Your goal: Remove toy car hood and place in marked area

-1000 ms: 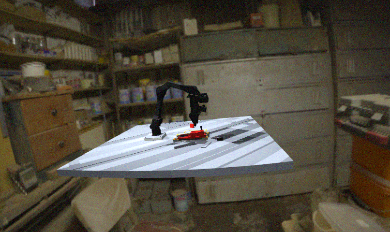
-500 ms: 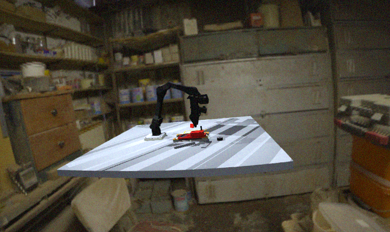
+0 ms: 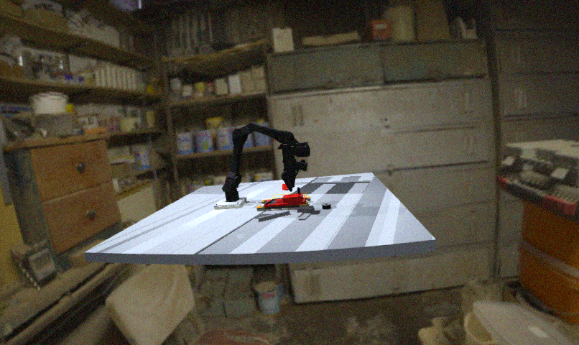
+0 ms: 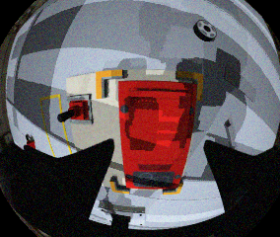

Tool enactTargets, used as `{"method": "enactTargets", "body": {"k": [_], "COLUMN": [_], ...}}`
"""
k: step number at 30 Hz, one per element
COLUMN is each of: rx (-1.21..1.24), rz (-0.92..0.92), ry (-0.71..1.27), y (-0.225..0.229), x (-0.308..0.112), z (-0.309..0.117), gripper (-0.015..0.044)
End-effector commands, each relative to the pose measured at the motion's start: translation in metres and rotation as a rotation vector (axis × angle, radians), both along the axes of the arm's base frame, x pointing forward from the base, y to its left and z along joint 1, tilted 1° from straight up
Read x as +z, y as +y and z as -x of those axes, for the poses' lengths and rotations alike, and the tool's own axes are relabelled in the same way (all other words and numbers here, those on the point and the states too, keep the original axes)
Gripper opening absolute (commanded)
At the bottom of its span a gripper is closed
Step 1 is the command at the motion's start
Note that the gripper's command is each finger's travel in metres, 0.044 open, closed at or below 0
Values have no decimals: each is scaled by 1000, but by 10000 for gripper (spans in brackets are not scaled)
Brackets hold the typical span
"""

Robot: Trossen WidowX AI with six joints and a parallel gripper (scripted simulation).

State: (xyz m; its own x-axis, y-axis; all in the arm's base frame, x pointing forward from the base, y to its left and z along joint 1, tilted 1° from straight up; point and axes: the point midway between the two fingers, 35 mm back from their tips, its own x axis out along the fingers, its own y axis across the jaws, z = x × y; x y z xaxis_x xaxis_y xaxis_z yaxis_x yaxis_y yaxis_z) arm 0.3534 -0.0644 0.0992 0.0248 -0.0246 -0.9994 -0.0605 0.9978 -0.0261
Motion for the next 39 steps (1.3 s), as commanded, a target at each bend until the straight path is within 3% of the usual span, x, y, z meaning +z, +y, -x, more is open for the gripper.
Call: {"method": "enactTargets", "body": {"k": [1,39], "rx": [7,7], "rz": [4,4], "ry": [3,3], "y": [-1,-1], "x": [-4,-29], "z": [1,1], "gripper": [440,440]}}
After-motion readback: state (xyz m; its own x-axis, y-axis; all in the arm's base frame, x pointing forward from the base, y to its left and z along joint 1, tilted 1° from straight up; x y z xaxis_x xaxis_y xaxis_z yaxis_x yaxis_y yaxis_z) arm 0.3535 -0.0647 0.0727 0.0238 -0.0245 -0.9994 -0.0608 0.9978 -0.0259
